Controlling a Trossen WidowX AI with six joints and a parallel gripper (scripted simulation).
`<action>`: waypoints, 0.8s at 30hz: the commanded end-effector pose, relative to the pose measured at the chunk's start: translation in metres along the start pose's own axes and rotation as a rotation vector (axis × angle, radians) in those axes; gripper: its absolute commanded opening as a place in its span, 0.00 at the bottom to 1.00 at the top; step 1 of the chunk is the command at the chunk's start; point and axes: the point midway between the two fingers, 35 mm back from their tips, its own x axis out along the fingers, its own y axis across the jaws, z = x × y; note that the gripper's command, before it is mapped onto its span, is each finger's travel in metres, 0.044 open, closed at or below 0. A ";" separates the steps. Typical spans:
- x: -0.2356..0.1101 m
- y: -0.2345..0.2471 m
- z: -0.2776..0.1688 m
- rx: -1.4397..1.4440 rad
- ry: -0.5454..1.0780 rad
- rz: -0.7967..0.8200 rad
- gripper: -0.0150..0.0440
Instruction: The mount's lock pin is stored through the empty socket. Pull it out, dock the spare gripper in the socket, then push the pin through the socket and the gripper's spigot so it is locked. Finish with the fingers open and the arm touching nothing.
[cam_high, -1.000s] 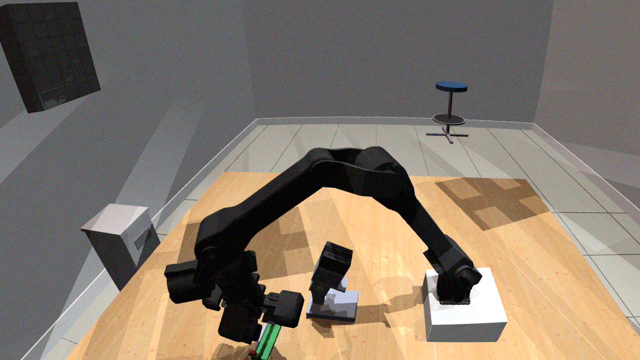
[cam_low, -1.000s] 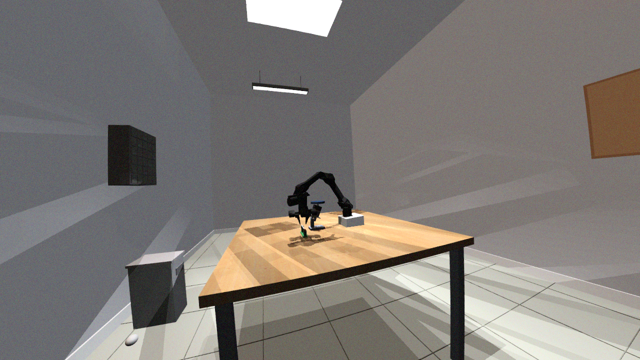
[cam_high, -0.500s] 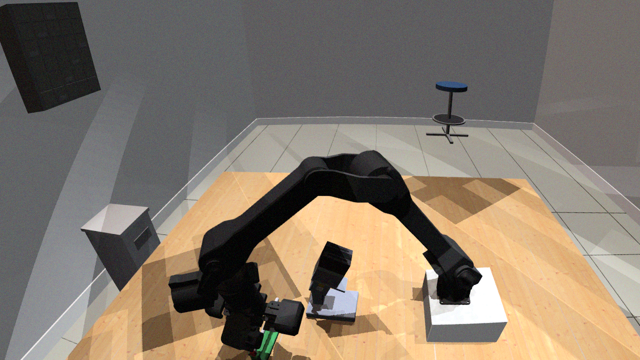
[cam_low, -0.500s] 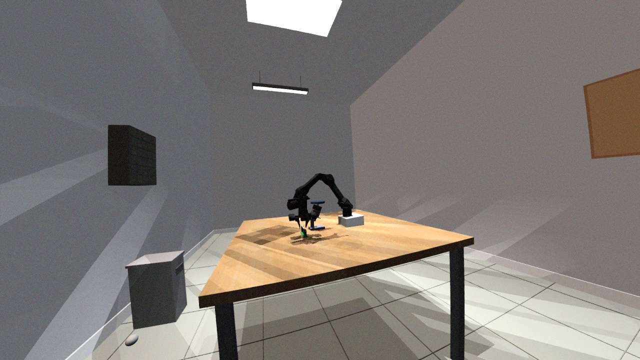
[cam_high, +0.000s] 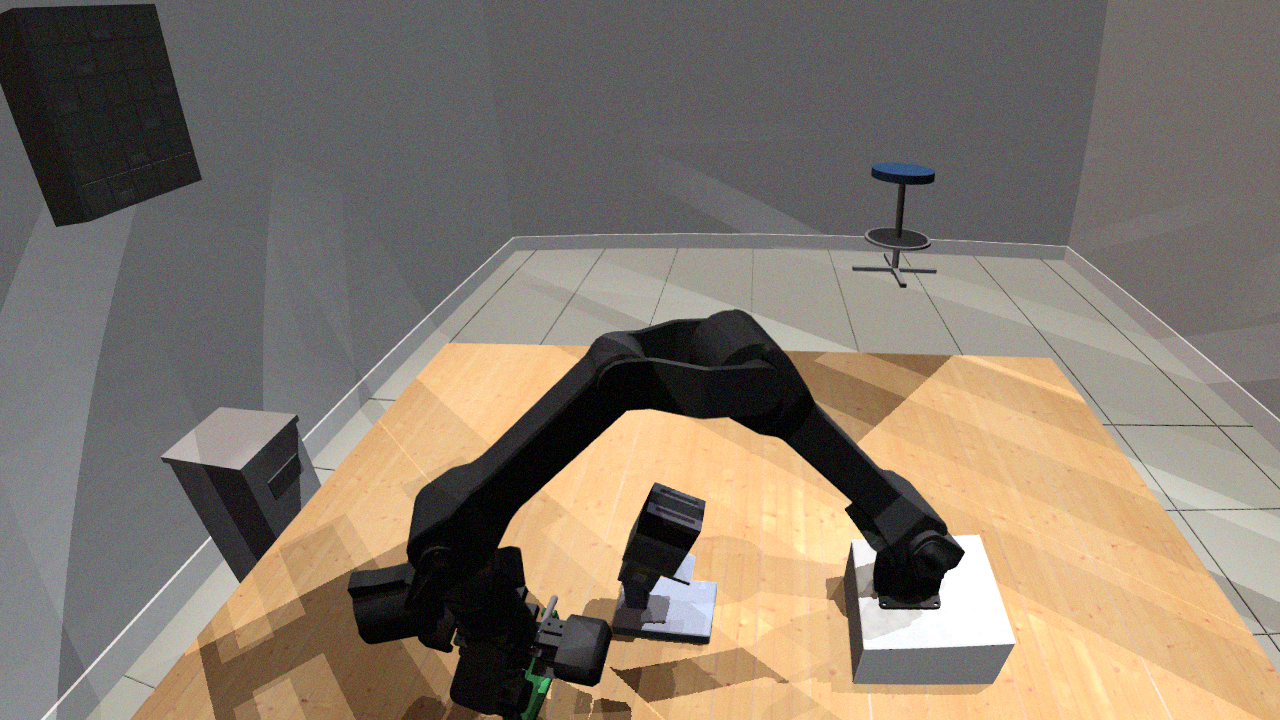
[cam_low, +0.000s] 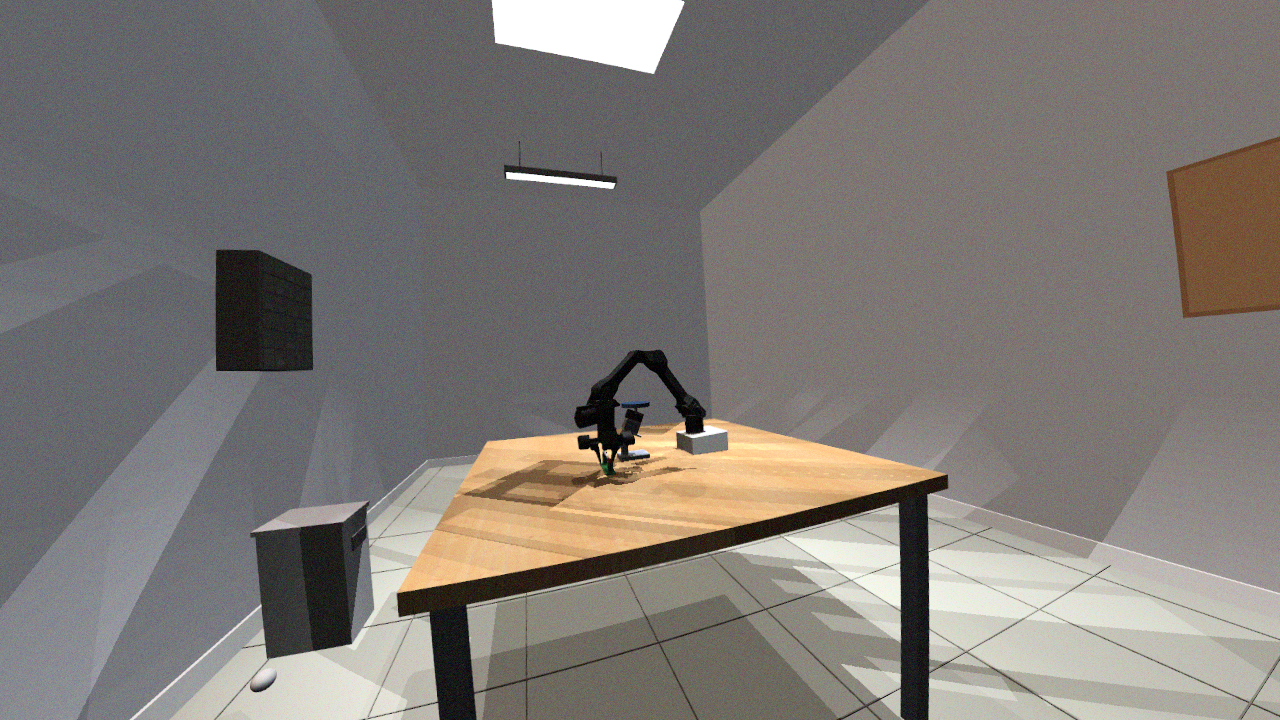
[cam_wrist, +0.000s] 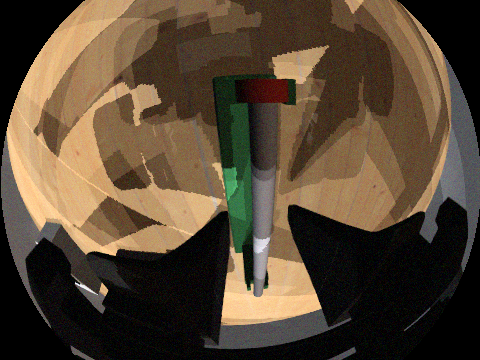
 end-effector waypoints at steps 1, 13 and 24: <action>0.007 0.002 0.000 -0.001 0.008 0.005 0.56; 0.008 0.002 0.000 -0.001 0.008 0.005 0.25; 0.004 0.002 -0.001 -0.001 0.008 0.005 0.25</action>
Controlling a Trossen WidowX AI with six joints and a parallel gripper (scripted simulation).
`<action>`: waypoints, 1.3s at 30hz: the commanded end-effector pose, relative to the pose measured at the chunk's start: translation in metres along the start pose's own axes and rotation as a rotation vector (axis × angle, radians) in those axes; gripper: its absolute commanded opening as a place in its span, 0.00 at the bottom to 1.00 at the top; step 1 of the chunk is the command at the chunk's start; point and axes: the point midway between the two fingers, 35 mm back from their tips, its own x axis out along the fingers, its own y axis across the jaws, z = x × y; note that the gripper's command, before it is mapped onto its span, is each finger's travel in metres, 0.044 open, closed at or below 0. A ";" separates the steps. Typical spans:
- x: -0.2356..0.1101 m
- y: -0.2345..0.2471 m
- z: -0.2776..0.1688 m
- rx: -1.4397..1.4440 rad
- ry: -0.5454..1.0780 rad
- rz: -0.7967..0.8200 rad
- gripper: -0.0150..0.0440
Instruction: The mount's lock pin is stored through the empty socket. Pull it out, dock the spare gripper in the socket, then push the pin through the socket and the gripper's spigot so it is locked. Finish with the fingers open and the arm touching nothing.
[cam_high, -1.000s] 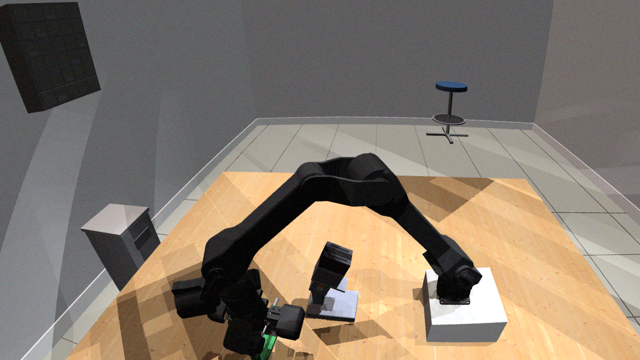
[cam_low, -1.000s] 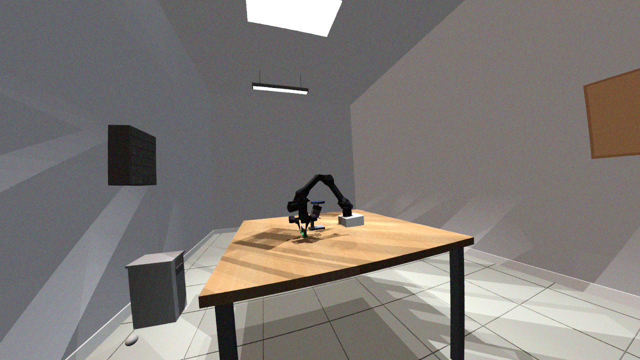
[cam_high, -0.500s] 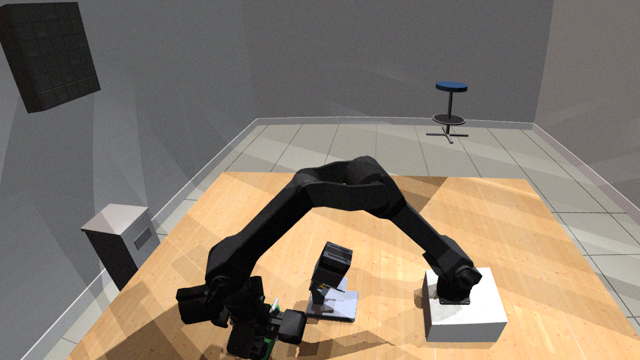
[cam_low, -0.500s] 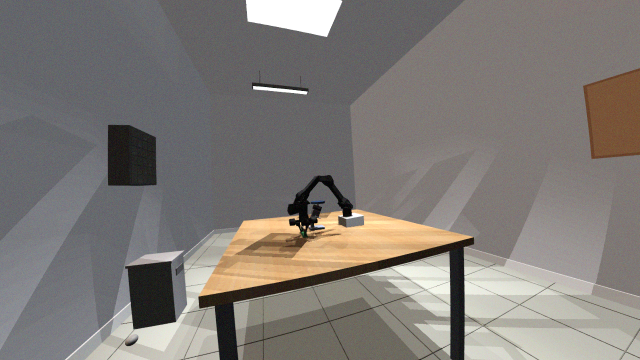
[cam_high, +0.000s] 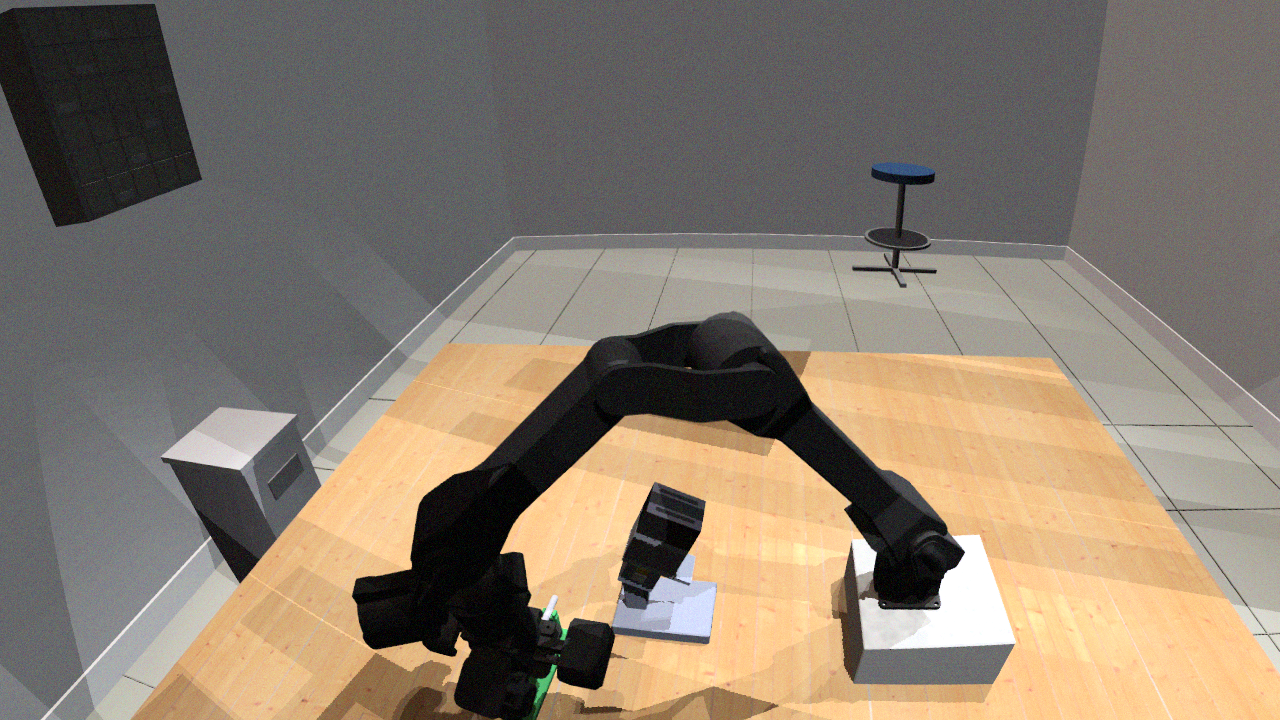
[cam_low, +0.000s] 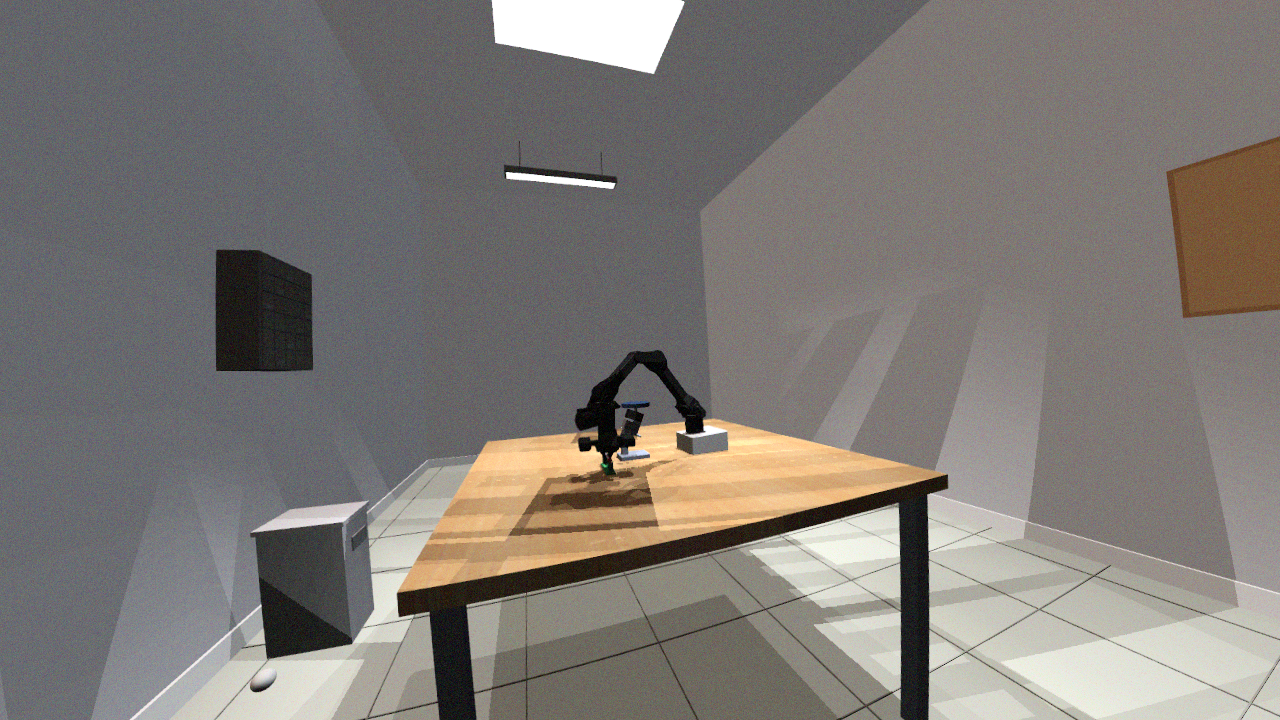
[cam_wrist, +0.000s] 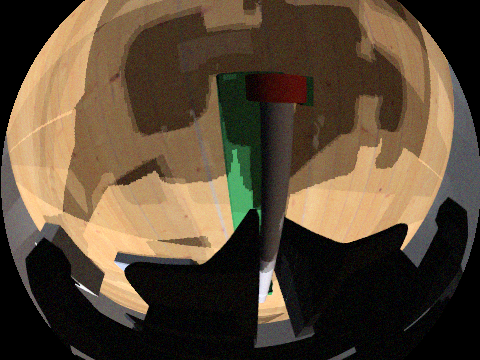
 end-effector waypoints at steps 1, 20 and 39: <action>-0.005 -0.001 -0.002 0.001 0.005 -0.002 0.25; -0.067 0.000 -0.018 0.001 0.005 -0.002 0.25; -0.067 0.017 -0.016 -0.023 0.001 0.001 0.25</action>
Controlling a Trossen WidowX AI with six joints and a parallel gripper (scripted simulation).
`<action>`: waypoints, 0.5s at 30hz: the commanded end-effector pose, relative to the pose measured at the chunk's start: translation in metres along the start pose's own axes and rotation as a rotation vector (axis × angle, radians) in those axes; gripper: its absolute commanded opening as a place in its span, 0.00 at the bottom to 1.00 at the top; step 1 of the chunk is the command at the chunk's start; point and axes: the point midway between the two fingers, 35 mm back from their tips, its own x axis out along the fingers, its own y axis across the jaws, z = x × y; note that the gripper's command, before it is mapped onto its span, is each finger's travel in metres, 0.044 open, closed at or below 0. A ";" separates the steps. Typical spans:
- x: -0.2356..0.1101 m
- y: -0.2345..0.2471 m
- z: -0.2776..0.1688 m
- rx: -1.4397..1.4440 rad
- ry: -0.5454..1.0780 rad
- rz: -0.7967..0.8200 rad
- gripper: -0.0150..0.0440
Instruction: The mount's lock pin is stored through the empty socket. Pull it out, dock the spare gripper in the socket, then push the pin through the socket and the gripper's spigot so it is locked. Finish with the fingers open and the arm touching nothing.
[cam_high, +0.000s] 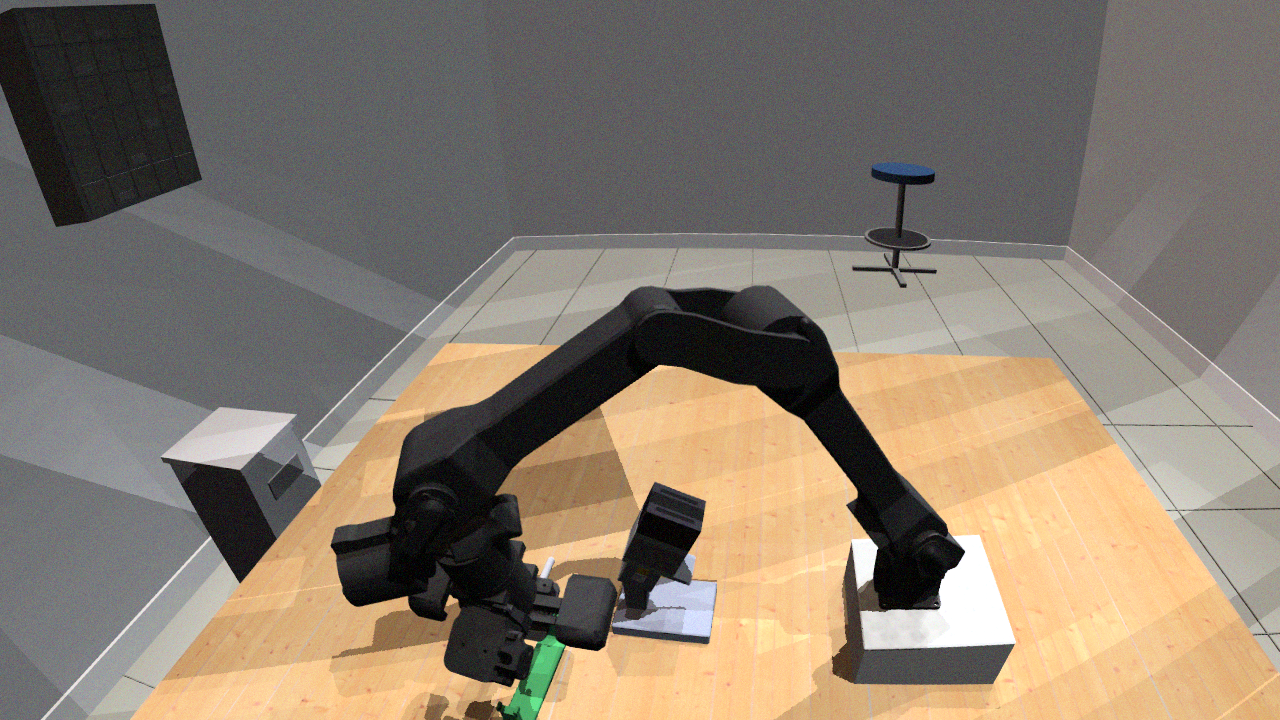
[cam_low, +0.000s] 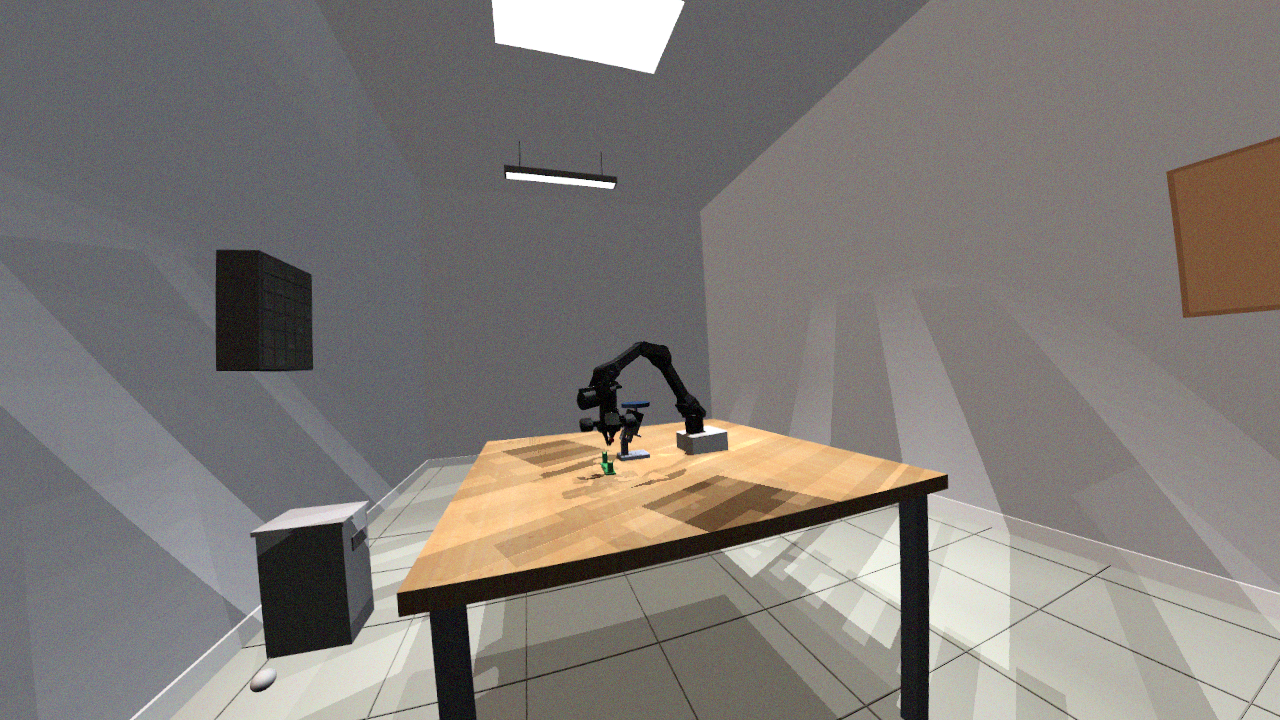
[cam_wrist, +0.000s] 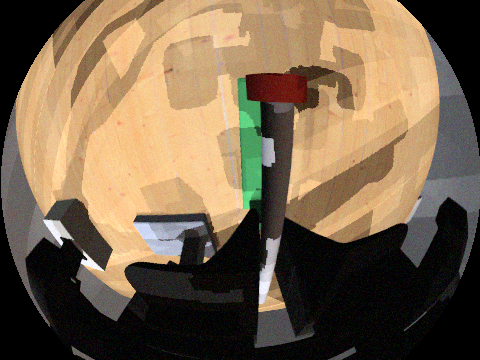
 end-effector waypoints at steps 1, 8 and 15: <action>-0.004 0.011 0.001 0.001 -0.002 -0.002 0.25; -0.010 0.031 0.001 -0.004 -0.003 -0.002 0.25; -0.014 0.052 0.001 -0.009 -0.004 -0.002 0.25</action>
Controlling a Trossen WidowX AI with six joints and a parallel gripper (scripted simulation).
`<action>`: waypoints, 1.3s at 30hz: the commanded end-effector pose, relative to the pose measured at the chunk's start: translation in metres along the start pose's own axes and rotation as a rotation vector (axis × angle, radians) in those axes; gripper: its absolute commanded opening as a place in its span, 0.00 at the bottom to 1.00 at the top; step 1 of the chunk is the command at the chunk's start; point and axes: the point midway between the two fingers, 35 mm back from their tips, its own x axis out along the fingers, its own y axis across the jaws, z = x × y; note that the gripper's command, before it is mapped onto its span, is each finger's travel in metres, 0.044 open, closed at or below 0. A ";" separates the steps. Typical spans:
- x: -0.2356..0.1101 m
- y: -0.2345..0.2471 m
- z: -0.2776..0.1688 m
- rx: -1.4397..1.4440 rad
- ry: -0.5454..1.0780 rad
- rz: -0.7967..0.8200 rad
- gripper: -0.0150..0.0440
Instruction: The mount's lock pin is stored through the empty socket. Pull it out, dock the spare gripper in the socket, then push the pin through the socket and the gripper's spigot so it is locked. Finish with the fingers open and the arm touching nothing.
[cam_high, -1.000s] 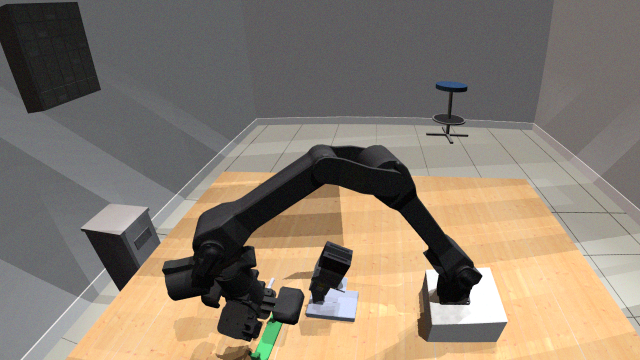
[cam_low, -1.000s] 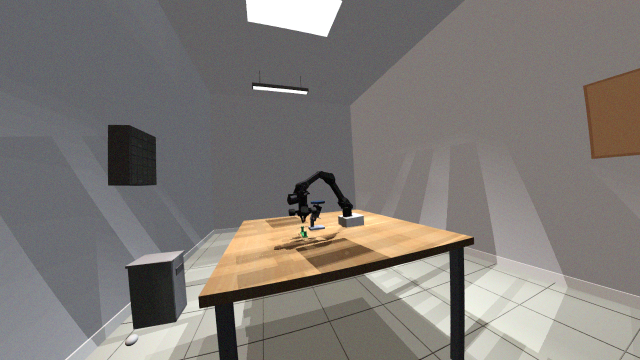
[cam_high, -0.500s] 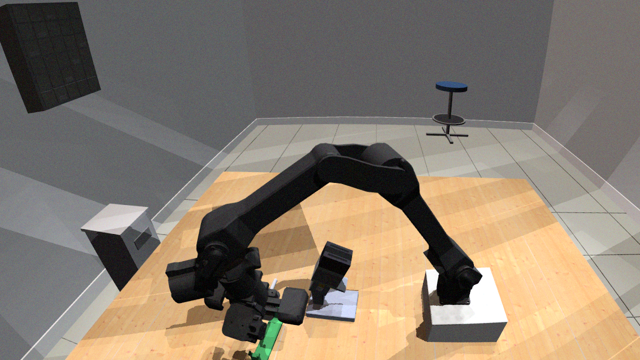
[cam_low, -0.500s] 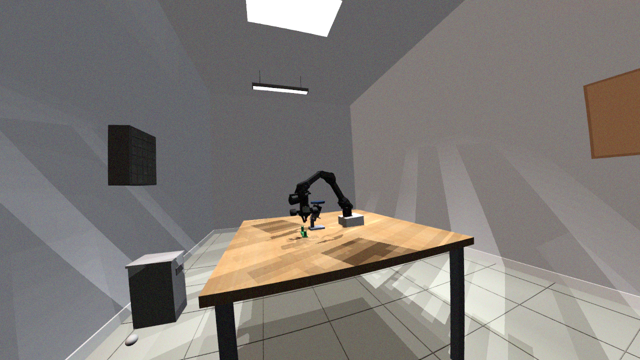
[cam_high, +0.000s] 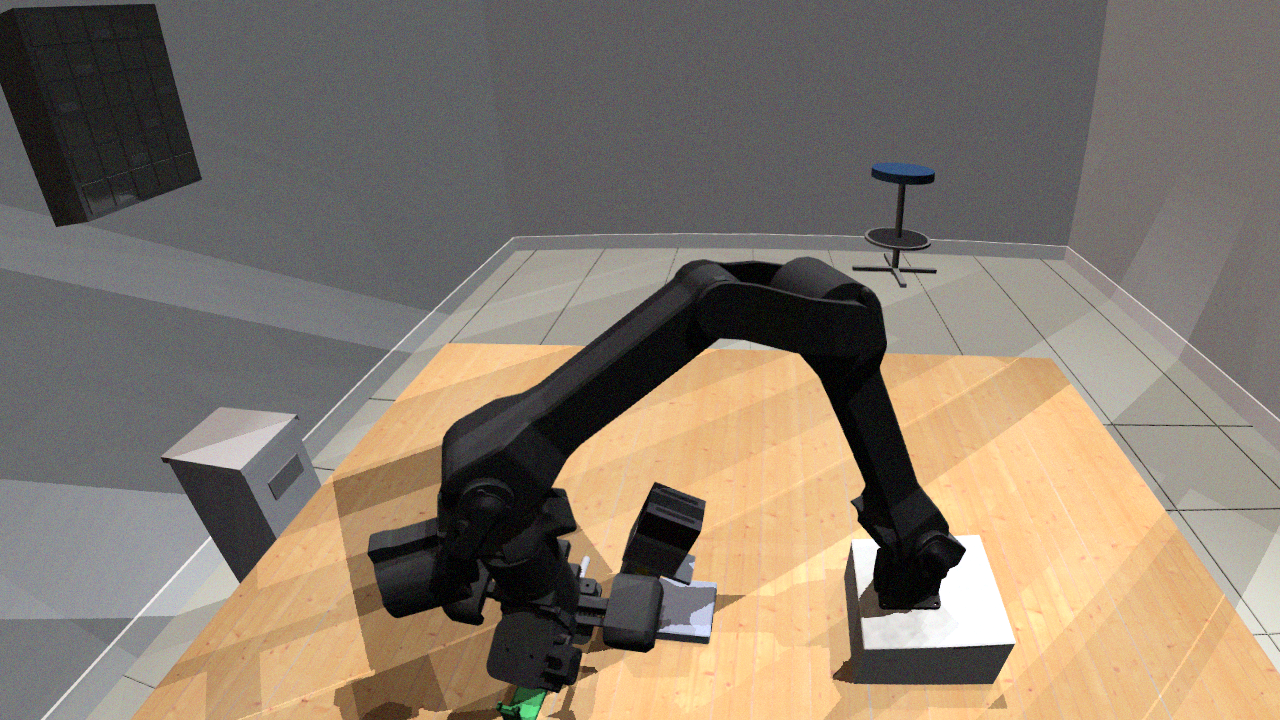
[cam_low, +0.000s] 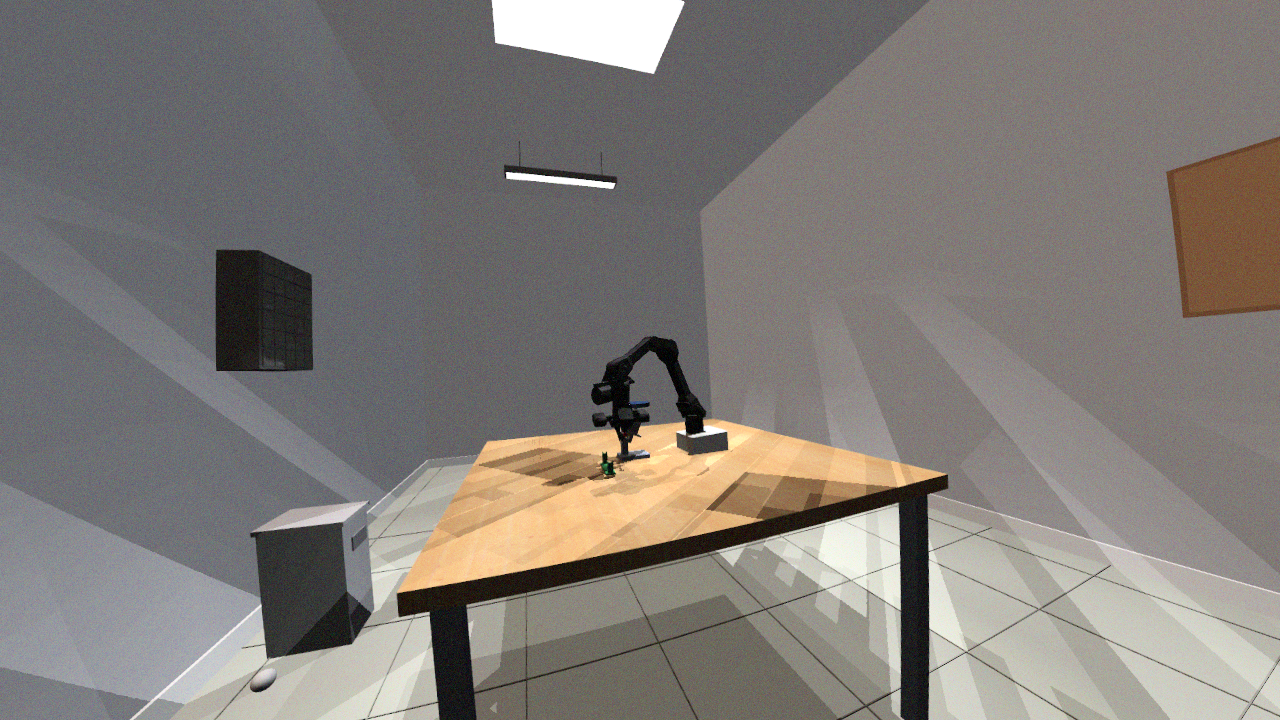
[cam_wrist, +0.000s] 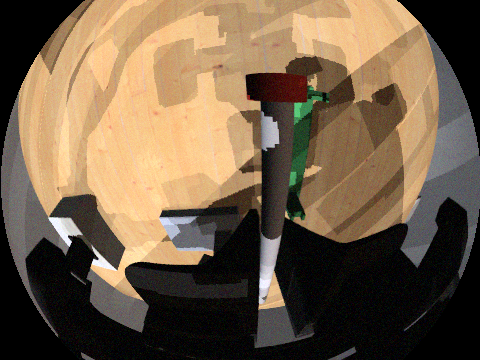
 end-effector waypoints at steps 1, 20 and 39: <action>-0.002 0.012 0.000 0.002 -0.005 0.002 0.25; 0.006 0.050 0.000 -0.008 -0.006 0.002 0.25; 0.042 0.047 0.005 -0.008 -0.010 -0.009 0.25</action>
